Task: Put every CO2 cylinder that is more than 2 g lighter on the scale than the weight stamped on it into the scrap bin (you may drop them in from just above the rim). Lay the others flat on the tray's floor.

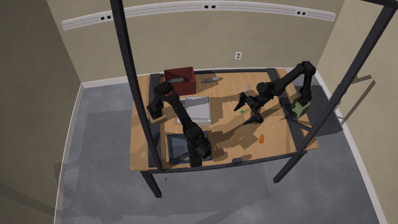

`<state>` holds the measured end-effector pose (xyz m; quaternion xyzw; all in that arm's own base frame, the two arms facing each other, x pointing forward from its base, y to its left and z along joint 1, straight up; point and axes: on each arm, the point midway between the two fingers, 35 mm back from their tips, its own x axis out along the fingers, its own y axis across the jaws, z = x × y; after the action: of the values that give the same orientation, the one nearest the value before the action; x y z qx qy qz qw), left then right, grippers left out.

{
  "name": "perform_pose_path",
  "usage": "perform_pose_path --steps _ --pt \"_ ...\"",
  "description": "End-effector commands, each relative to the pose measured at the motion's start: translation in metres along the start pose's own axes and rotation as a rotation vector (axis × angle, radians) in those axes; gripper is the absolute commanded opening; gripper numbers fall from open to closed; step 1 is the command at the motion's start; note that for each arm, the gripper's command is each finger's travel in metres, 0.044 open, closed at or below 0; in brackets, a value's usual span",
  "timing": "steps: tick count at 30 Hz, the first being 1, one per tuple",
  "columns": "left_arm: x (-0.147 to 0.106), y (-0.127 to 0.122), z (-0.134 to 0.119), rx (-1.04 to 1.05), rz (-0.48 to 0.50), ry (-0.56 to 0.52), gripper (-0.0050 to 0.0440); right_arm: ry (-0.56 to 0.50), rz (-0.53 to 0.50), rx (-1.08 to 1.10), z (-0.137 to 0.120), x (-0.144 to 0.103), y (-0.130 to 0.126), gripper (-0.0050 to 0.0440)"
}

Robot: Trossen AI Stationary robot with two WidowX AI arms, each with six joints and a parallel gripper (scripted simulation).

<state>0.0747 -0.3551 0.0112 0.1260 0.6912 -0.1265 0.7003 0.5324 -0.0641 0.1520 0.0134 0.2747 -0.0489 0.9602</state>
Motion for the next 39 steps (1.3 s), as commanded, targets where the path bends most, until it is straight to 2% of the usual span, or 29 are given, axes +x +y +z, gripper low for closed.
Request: perform_pose_path --steps 1,2,9,14,24,32,34,37,39 --pt "-0.009 -0.004 0.003 -0.001 -0.024 -0.016 -0.005 -0.036 0.0 0.0 0.015 -0.008 0.001 0.044" --pt "-0.009 -0.004 0.003 -0.001 -0.024 -0.016 0.0024 -0.036 0.0 0.0 0.015 -0.008 0.001 0.044" --pt "-0.009 -0.004 0.003 -0.001 -0.024 -0.016 0.0192 -0.036 0.0 0.0 0.015 -0.008 0.001 0.044" --pt "-0.009 -0.004 0.003 -0.001 -0.024 -0.016 0.0193 -0.036 0.0 0.0 0.015 -0.008 0.001 0.044" --pt "-0.073 -0.006 0.003 -0.002 -0.044 -0.029 0.0433 -0.036 0.0 0.0 0.015 -0.008 0.001 0.044" --pt "-0.061 0.011 0.012 -0.037 -0.021 0.008 0.044 -0.036 -0.027 0.016 0.014 -0.018 -0.016 0.044" --pt "-0.065 0.016 0.021 -0.03 -0.044 0.002 0.044 -0.035 -0.063 0.038 0.012 -0.027 -0.038 0.044" --pt "-0.069 0.024 0.035 0.021 -0.087 -0.016 0.044 -0.034 -0.15 0.091 0.004 -0.052 -0.088 0.044" --pt "-0.071 0.029 0.046 0.066 -0.117 -0.035 0.044 -0.033 -0.188 0.114 0.0 -0.065 -0.108 0.044"
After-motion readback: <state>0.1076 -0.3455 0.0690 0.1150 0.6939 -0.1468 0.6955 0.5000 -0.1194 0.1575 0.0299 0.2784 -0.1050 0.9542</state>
